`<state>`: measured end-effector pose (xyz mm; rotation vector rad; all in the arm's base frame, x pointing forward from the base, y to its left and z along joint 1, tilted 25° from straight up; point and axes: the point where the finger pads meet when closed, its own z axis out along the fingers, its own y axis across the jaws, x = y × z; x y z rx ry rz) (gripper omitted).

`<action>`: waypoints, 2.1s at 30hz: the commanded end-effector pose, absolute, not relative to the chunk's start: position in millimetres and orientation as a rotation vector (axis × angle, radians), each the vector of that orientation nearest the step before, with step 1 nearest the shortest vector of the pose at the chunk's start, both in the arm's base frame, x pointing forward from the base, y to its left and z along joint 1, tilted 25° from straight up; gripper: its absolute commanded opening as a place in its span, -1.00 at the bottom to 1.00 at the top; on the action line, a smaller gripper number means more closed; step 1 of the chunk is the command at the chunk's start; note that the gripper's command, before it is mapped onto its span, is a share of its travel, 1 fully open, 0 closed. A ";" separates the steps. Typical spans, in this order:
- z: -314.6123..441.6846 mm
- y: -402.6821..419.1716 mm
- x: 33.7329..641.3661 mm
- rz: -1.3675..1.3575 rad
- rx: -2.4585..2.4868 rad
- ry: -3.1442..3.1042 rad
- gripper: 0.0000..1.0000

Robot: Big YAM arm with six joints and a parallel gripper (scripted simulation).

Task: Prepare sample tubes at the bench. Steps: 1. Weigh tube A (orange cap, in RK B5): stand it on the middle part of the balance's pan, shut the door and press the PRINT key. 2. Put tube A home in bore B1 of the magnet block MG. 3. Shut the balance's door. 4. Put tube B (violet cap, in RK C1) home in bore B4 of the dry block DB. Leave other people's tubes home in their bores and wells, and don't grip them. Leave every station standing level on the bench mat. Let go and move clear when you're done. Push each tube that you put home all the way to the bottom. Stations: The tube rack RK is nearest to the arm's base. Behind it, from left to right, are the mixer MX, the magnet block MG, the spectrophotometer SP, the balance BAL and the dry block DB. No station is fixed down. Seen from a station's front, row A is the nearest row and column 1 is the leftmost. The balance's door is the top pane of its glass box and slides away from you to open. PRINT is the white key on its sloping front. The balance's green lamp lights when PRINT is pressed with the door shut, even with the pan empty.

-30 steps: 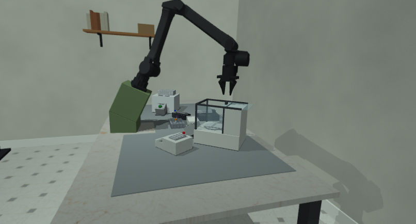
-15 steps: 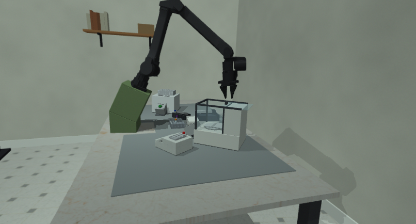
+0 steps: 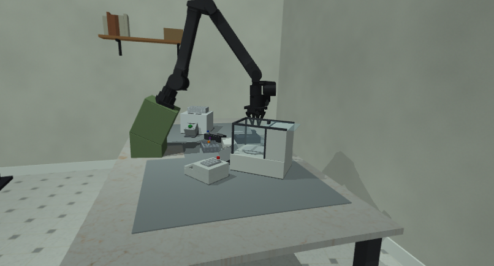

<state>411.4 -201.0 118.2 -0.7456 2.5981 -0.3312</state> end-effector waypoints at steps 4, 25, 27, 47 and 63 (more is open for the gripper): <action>112.2 -174.8 408.4 -0.337 -0.524 2.587 -0.28; 13.4 -89.1 331.6 -0.201 -0.147 2.662 -0.28; 3.8 -81.1 320.1 -0.178 -0.071 2.670 -0.28; -29.8 -56.2 269.5 -0.133 0.146 2.673 -0.28; -35.8 -52.3 262.7 -0.127 0.116 2.695 -0.28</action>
